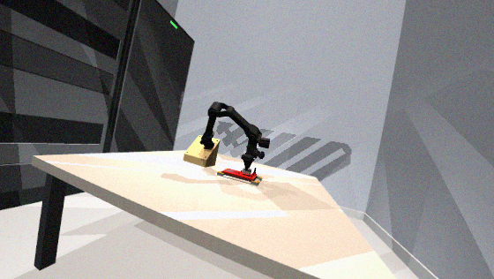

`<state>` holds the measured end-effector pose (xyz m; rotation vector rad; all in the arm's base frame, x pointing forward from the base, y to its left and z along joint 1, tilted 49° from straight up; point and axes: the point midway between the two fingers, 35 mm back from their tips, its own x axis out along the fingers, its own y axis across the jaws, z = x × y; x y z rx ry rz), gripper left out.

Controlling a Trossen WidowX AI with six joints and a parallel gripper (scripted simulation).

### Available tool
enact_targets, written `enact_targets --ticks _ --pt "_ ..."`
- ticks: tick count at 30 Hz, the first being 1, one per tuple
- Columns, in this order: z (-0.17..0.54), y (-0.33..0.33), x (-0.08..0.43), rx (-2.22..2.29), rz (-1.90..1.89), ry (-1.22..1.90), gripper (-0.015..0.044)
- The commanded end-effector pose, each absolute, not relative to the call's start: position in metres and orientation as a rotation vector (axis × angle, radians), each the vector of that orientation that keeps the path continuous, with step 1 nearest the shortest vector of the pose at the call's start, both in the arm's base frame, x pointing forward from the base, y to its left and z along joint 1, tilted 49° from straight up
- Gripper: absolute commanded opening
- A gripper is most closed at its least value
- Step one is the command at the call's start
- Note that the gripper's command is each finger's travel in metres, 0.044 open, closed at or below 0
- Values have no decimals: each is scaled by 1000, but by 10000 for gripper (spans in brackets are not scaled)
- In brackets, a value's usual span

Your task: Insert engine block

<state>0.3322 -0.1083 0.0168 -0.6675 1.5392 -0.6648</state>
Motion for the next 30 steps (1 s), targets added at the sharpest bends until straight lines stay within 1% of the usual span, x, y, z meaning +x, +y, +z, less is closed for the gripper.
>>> enact_targets --ticks 1,30 --pt "16 -109 332 -673 -665 1540 159" --pt "14 -112 332 -673 -666 1540 159"
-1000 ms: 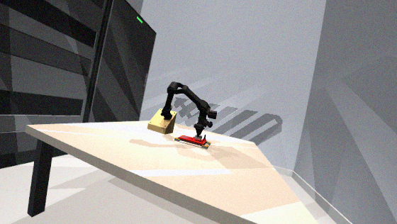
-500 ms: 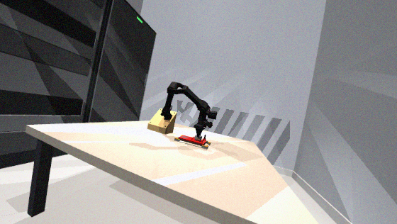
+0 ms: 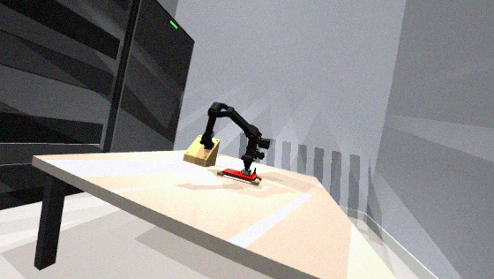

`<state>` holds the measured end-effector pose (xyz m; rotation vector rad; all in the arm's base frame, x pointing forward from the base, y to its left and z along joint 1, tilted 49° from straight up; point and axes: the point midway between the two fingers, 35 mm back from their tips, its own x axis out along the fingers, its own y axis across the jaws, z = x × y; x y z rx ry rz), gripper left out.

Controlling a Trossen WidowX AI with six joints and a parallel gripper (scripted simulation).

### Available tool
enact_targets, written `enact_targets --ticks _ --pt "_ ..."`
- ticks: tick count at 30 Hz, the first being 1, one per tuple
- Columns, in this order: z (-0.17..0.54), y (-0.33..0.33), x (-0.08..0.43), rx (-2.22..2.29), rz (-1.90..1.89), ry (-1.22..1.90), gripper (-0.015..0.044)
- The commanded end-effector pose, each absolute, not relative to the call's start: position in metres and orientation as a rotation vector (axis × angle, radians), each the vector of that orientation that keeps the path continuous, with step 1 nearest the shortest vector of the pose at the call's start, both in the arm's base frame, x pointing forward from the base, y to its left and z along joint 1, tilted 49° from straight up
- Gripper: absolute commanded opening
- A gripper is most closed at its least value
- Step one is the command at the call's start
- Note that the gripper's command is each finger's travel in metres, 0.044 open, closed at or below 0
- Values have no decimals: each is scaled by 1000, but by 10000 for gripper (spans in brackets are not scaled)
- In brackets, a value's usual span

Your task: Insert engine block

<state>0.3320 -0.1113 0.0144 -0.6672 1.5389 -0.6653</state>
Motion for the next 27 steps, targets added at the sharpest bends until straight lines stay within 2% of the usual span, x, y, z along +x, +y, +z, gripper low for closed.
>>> enact_targets --ticks 1,27 --pt "14 -112 332 -673 -666 1540 159" --pt "12 -115 331 -673 -666 1540 159"
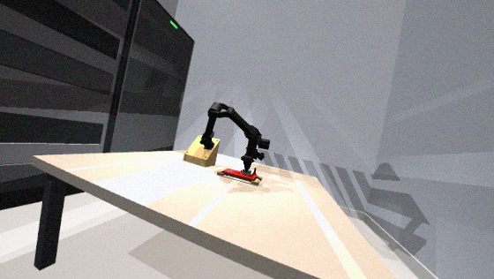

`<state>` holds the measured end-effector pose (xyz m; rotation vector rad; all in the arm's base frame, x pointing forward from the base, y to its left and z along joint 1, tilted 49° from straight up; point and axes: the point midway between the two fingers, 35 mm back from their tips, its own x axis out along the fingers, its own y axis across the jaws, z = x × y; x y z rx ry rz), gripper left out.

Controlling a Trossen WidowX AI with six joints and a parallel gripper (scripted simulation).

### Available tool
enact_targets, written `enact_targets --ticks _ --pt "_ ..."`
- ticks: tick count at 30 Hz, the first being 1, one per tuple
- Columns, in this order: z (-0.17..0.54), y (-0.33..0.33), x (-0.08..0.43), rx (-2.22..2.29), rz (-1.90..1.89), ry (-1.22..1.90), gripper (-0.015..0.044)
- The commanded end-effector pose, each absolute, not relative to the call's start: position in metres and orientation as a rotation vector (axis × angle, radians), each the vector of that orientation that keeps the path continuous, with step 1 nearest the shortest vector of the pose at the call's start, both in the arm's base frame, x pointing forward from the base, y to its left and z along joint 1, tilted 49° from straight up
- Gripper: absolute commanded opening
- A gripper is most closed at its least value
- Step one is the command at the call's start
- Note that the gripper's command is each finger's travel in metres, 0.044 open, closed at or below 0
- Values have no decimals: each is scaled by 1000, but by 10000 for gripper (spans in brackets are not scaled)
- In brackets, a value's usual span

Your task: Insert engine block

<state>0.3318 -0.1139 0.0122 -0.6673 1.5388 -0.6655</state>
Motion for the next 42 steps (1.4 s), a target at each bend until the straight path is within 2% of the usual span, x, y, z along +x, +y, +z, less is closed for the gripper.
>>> enact_targets --ticks 1,42 --pt "12 -115 331 -673 -666 1540 159" --pt "8 -119 331 -674 -666 1540 159"
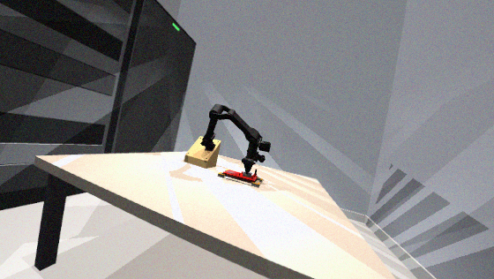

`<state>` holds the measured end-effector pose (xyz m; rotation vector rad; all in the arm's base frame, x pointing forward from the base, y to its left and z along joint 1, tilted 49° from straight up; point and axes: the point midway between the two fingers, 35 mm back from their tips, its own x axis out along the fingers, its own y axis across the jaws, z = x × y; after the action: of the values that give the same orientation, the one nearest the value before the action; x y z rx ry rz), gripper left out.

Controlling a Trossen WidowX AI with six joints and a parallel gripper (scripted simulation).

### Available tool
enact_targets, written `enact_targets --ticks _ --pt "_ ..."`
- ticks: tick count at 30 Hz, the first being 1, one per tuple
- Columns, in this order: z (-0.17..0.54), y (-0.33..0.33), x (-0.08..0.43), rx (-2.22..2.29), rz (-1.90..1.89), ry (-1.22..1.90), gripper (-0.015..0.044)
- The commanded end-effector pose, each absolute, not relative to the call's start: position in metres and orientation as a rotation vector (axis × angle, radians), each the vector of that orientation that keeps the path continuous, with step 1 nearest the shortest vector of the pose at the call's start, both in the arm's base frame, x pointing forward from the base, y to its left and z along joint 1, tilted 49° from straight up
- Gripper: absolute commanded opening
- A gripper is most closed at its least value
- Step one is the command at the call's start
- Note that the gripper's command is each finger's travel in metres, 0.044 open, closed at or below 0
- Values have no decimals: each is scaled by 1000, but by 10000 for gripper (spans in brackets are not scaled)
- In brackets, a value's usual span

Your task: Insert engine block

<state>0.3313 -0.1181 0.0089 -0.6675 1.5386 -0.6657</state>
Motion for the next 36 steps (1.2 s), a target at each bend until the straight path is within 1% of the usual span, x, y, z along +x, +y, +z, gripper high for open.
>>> enact_targets --ticks 1,17,27,28,36 --pt "8 -119 331 -674 -666 1540 159" --pt "7 -120 331 -674 -666 1540 159" --pt "8 -119 331 -668 -665 1538 421" --pt "8 -119 331 -668 -665 1538 440" --pt "8 -119 331 -668 -665 1538 440"
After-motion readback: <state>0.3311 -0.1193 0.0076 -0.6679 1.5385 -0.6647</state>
